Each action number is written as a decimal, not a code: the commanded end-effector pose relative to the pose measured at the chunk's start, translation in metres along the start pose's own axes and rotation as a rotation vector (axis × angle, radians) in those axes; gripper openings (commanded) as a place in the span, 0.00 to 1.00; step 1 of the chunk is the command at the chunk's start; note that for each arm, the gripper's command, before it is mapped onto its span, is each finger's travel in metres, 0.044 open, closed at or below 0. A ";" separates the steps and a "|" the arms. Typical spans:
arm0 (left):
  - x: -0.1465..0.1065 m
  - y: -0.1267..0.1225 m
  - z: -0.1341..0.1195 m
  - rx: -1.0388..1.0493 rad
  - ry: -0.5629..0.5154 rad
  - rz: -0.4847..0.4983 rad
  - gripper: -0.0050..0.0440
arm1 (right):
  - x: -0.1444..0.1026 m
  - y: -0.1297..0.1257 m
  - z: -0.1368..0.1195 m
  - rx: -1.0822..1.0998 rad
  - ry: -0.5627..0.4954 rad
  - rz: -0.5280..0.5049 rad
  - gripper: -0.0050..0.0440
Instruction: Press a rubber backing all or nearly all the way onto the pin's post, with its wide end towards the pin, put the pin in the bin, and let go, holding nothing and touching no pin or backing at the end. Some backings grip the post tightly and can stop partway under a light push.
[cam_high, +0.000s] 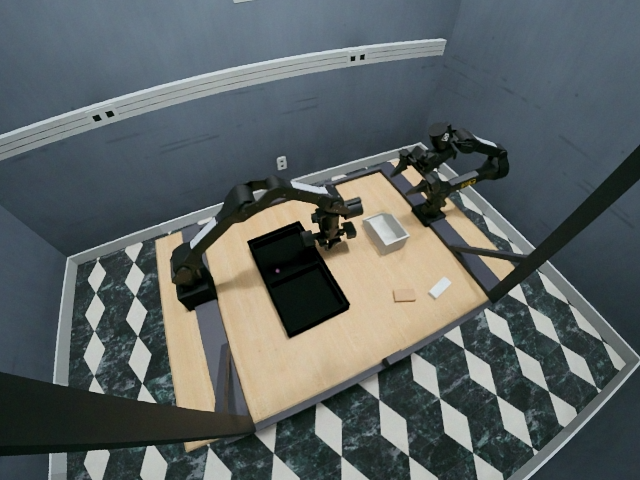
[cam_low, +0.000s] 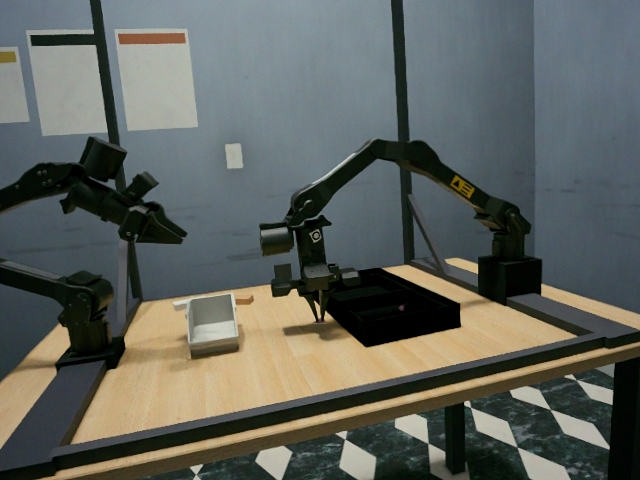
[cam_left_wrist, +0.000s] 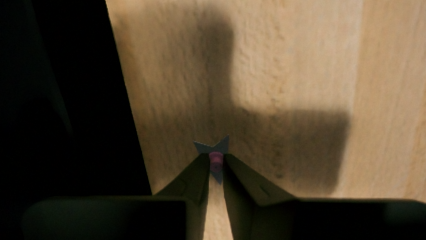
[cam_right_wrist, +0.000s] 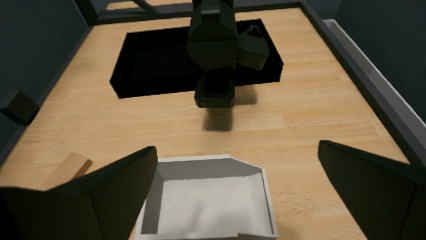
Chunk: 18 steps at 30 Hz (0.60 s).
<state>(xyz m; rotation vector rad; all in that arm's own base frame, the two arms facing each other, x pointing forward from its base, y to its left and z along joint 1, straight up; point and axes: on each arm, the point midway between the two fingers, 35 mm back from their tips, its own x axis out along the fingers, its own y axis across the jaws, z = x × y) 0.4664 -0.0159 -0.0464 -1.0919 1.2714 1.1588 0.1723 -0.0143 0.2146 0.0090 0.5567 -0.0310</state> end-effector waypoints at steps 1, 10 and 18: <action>-0.002 -0.002 0.000 -0.001 -0.003 -0.010 0.00 | -0.002 0.000 0.003 -0.004 -0.007 0.002 1.00; 0.004 -0.002 0.000 -0.001 -0.003 -0.007 0.00 | -0.002 0.000 0.003 -0.004 -0.007 0.002 1.00; 0.005 -0.002 0.000 -0.001 -0.003 -0.012 0.00 | -0.002 0.000 0.003 -0.004 -0.007 0.002 1.00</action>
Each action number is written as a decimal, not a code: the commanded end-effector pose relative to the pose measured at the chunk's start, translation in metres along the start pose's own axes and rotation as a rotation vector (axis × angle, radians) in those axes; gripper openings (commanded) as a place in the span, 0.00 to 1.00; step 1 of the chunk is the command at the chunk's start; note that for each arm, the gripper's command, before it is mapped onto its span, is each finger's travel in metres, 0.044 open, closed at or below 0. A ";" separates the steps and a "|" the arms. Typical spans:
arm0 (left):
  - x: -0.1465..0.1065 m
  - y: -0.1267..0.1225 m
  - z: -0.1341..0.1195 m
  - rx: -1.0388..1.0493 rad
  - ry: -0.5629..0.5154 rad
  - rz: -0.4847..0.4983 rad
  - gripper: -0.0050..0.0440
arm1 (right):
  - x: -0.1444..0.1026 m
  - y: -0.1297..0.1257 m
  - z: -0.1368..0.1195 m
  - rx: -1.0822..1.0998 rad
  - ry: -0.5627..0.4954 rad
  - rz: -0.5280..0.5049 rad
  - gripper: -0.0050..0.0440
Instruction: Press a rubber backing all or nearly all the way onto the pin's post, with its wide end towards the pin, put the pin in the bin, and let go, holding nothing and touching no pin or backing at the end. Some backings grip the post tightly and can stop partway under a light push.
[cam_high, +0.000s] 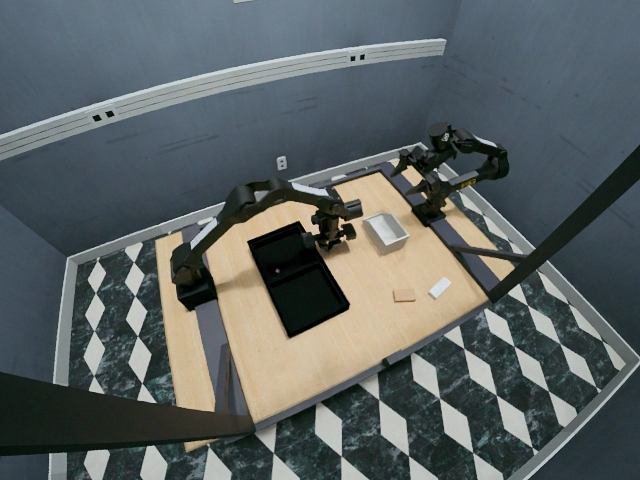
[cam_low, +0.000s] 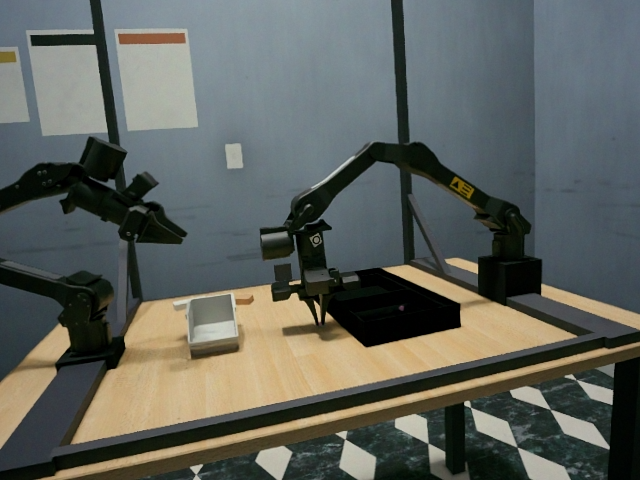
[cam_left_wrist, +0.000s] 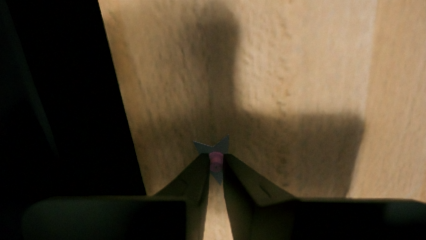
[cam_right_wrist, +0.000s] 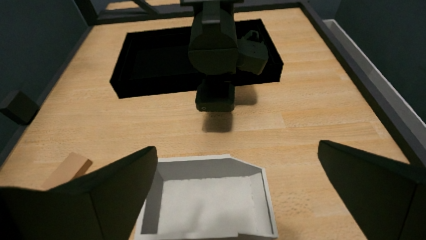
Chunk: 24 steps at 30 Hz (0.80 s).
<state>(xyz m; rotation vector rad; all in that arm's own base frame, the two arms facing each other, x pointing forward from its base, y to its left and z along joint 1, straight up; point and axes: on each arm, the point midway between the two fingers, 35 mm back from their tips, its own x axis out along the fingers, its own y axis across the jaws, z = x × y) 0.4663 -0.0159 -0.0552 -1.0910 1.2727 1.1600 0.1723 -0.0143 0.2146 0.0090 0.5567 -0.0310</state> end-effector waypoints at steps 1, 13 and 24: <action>-0.005 -0.003 0.000 -0.001 -0.004 -0.018 0.00 | -0.002 0.000 0.003 -0.004 -0.007 0.002 1.00; -0.009 -0.006 0.000 -0.001 -0.003 -0.033 0.00 | -0.002 0.000 0.003 -0.004 -0.007 0.002 1.00; -0.009 -0.006 0.000 -0.001 -0.003 -0.033 0.33 | -0.002 0.000 0.003 -0.004 -0.007 0.002 1.00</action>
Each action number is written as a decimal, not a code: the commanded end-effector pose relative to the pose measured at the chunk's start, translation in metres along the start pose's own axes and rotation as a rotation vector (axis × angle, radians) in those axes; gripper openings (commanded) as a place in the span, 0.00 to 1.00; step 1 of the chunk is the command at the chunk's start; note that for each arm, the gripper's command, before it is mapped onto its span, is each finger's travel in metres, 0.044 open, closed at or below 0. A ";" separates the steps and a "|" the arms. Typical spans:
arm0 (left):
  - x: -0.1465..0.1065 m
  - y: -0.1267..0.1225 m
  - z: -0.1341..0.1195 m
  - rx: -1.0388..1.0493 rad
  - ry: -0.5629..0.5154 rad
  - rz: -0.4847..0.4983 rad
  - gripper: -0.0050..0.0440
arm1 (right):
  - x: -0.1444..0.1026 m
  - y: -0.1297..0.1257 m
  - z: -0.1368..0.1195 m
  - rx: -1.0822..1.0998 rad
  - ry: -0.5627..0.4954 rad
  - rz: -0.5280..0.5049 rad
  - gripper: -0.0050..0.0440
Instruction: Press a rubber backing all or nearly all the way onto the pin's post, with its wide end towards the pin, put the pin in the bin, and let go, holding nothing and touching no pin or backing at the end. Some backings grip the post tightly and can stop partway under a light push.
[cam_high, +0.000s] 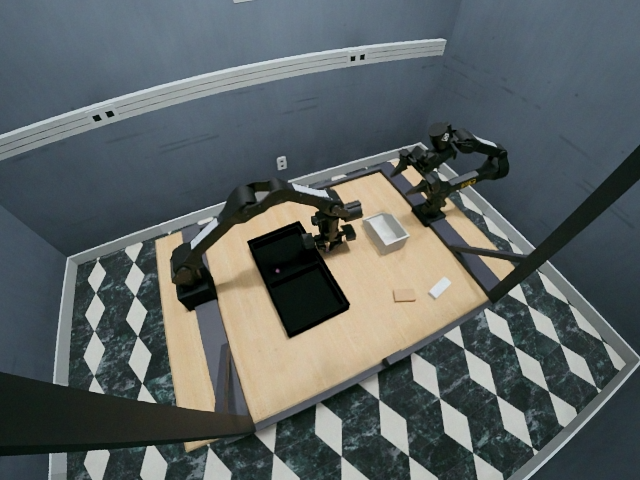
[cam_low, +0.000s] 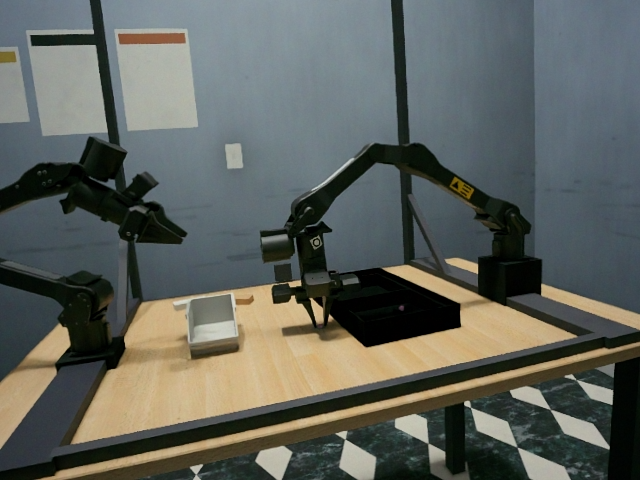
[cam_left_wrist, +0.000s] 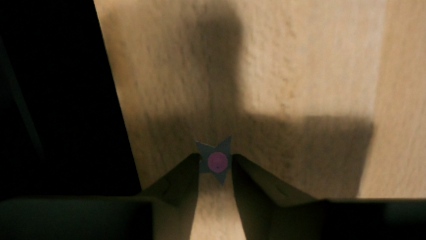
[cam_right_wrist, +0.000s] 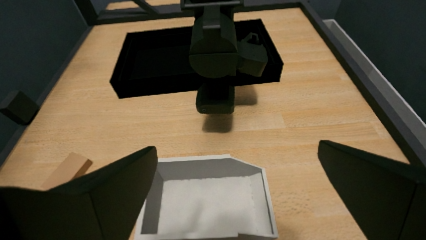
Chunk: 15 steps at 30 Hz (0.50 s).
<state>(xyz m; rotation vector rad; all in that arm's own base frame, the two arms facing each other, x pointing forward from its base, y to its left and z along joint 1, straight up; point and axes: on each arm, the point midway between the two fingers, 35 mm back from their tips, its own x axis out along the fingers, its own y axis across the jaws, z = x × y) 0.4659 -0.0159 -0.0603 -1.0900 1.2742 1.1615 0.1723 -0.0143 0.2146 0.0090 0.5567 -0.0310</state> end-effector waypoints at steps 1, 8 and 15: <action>-0.014 -0.006 0.001 -0.001 -0.004 -0.035 0.33 | -0.002 0.000 0.003 -0.004 -0.007 0.002 1.00; -0.039 -0.010 0.000 -0.002 -0.006 -0.062 0.45 | -0.002 0.000 0.003 -0.004 -0.007 0.002 1.00; -0.066 -0.009 0.000 -0.001 -0.006 -0.063 0.75 | -0.002 0.000 0.003 -0.004 -0.007 0.002 1.00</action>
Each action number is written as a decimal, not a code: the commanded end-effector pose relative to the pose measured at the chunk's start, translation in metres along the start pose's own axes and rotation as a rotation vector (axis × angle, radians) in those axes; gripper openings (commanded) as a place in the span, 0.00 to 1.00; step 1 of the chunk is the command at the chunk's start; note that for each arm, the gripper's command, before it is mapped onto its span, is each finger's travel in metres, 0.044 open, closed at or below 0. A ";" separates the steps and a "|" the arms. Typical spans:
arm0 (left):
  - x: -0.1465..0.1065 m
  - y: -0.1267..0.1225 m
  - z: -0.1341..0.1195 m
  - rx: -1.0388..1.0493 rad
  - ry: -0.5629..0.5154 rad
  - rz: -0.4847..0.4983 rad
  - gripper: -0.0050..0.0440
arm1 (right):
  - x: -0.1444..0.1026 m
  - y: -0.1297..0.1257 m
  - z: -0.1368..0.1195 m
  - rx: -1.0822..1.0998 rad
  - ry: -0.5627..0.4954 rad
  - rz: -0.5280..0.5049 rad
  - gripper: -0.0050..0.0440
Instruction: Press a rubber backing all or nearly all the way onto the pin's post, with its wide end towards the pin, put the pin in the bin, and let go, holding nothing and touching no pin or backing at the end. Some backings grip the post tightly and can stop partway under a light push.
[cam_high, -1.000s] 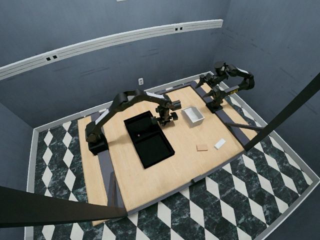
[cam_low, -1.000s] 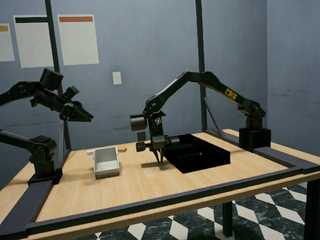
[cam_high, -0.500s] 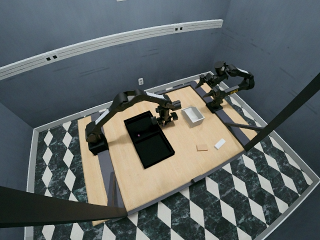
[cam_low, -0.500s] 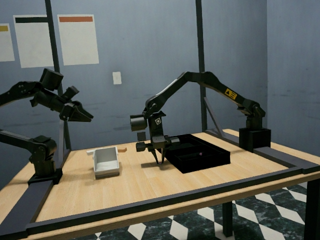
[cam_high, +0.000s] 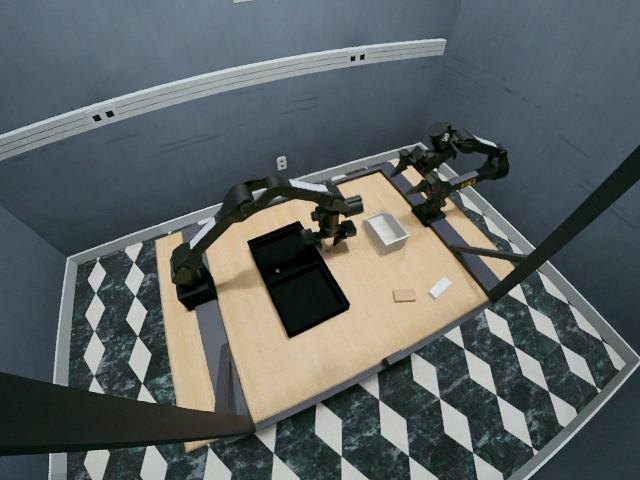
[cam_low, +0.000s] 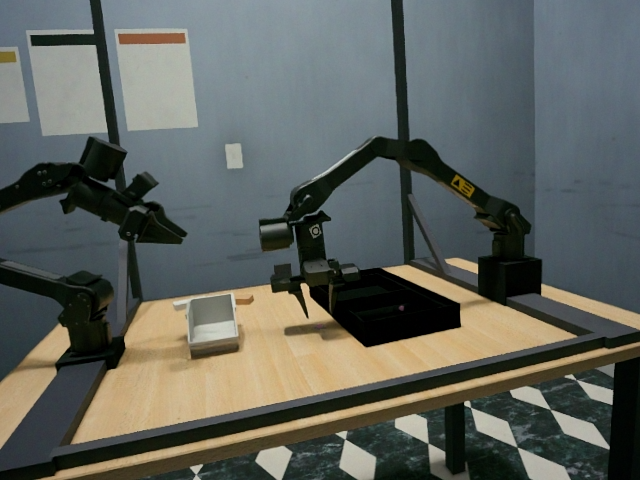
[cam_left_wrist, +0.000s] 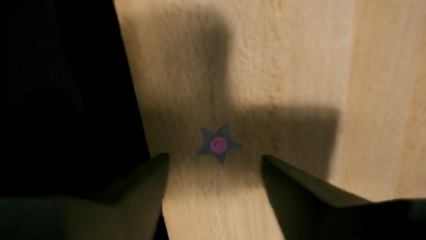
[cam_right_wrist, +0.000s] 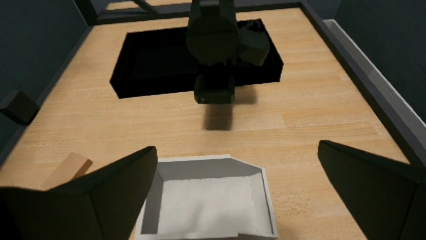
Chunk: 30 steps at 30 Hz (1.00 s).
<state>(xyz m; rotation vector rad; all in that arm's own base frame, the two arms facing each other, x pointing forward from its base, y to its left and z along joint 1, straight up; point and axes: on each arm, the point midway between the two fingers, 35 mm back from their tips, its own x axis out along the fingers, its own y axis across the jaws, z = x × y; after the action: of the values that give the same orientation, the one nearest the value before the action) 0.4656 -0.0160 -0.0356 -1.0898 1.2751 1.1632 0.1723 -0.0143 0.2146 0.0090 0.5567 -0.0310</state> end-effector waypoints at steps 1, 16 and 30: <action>-0.048 -0.009 -0.001 -0.001 -0.006 -0.064 0.80 | -0.002 0.000 0.003 -0.004 -0.007 0.002 1.00; -0.116 -0.009 0.007 0.259 -0.067 -0.342 1.00 | 0.004 -0.002 0.023 0.008 0.068 0.008 0.51; -0.215 0.015 0.011 0.592 -0.296 -0.713 1.00 | 0.045 -0.007 0.064 0.024 0.269 0.021 0.37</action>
<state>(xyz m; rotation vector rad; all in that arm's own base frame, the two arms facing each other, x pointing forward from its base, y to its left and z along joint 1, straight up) 0.4684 -0.0115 0.1394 -0.8289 0.9424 0.4739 0.2274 -0.0211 0.2357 0.0420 0.7867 -0.0102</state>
